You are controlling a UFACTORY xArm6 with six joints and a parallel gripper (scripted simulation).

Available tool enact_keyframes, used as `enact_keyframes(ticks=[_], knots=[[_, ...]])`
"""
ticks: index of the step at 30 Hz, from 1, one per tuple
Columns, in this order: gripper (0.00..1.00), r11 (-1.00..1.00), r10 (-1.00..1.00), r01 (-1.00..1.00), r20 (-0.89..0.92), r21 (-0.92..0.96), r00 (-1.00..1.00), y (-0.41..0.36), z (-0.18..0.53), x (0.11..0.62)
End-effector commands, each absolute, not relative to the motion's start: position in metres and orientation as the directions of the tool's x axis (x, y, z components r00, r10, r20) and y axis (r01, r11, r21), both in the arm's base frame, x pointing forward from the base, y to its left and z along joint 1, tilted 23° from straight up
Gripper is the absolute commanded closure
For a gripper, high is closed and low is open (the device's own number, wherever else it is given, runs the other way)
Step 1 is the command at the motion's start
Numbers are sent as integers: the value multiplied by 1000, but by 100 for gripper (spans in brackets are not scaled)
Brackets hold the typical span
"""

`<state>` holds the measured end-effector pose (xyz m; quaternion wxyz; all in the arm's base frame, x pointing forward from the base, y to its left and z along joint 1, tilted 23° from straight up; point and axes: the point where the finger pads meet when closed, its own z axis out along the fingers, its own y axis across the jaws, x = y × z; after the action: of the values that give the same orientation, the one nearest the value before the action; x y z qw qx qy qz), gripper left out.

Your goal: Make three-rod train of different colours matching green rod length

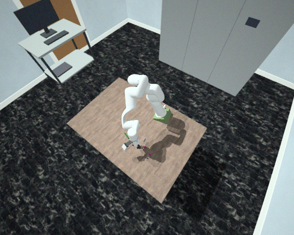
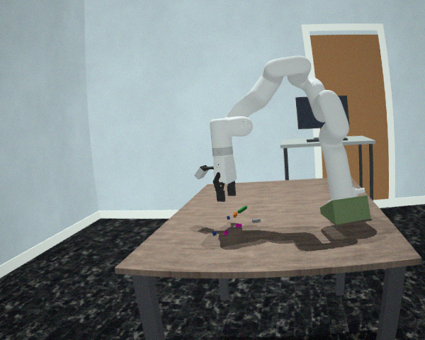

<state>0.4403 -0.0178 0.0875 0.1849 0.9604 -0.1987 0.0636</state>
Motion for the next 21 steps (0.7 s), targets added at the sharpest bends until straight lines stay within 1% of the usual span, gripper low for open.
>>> enact_keyframes(ticks=[1, 3, 5, 7, 12, 20, 21], knots=[[0, -779, -490, -552, 260, 298, 832, -15, 90, 444], [0, -747, -538, -603, 278, 281, 796, -14, 91, 444], [0, -747, -538, -603, 278, 281, 796, -14, 91, 444], [0, -680, -620, -690, 309, 247, 722, -12, 92, 446], [0, -583, -712, -788, 341, 200, 613, -9, 93, 448], [0, -389, -834, -915, 379, 109, 400, -5, 95, 451], [0, -389, -834, -915, 379, 109, 400, -5, 95, 451]])
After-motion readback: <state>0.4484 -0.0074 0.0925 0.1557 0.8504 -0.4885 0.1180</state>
